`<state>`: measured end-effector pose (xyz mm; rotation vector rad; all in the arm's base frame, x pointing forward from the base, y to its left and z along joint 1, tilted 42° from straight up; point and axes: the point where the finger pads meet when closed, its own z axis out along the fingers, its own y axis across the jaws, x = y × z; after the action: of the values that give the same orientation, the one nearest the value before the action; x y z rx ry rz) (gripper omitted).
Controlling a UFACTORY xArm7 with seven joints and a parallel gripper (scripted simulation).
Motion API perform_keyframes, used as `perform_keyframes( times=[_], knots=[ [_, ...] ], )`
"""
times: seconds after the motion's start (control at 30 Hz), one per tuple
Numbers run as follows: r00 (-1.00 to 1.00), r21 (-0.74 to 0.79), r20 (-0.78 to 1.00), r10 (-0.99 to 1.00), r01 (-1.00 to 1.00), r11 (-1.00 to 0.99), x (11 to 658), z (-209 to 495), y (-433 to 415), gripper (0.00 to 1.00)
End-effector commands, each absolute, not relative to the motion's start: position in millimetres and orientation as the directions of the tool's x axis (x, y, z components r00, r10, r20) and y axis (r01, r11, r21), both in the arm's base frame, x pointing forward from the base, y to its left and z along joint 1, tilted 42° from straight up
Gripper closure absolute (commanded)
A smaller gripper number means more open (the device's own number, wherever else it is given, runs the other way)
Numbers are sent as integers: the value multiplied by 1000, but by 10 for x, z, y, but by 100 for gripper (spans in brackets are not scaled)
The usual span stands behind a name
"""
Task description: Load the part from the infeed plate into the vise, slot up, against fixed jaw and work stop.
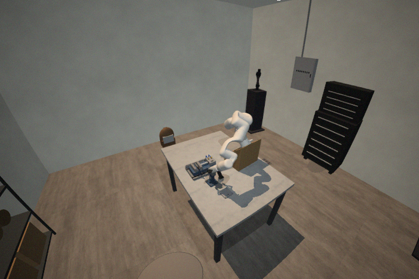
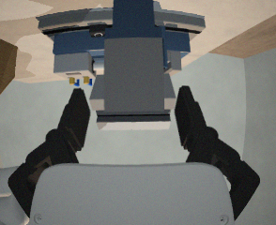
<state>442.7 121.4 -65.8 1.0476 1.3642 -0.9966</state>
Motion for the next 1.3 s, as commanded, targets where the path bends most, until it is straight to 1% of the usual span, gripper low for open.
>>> perform_keyframes(
  times=[0.0,0.33,0.37,1.27],
  knots=[
    [-13,1,-999,53,966,260,4435,-650,1236,11],
    [-13,1,-999,53,966,260,4435,-650,1236,11],
    [-13,1,-999,53,966,260,4435,-650,1236,100],
    [-13,1,-999,53,966,260,4435,-650,1236,100]
  ],
)
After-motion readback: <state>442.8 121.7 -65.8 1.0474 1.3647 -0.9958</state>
